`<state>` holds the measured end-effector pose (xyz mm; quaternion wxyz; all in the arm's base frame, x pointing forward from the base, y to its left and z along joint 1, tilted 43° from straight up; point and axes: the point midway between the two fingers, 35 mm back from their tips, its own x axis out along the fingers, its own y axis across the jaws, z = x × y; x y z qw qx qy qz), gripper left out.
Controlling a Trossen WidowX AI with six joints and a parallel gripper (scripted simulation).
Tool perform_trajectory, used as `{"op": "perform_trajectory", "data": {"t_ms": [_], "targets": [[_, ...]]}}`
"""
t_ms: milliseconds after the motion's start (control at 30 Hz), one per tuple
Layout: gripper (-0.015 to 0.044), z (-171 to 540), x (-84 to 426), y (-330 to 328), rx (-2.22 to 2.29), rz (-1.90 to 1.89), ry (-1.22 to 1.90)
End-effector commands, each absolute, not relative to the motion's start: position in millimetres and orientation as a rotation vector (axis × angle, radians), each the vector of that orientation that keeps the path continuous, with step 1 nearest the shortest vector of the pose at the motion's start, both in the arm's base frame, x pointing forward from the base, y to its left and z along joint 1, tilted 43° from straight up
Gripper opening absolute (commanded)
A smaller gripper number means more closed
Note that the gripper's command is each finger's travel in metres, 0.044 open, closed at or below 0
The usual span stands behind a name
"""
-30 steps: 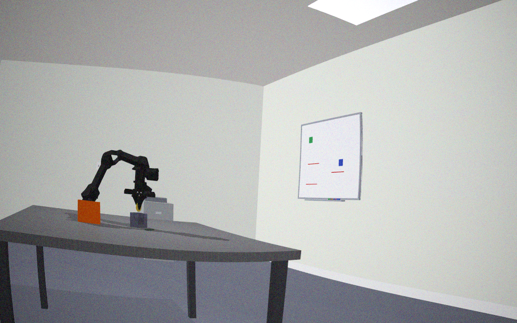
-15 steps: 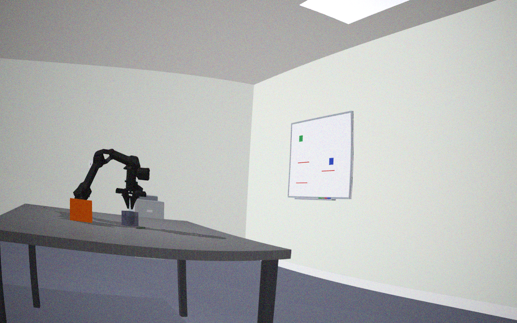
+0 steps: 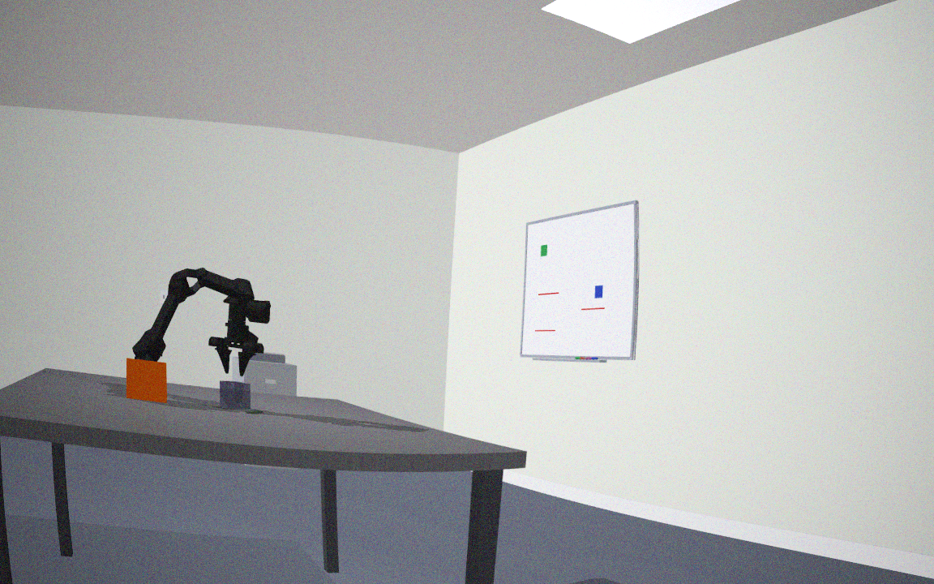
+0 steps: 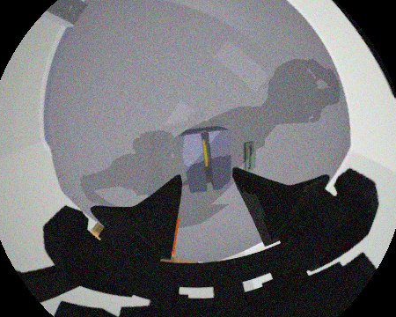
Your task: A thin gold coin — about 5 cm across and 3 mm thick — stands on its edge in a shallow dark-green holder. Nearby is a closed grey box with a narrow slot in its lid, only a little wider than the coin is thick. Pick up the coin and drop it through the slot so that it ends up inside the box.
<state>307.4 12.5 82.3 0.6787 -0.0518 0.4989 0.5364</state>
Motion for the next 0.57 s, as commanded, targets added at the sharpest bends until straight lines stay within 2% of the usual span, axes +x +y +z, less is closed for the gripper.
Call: {"op": "perform_trajectory", "data": {"t_ms": [0, 100, 533], "targets": [[0.0371, 88.0, 310.5, 5.5, -0.126, 1.197, 1.114], [0.0440, 103.8, 310.1, -8.3, -0.121, 1.200, 1.117], [0.0440, 120.1, 308.3, -21.6, -0.115, 1.204, 1.118]]}}
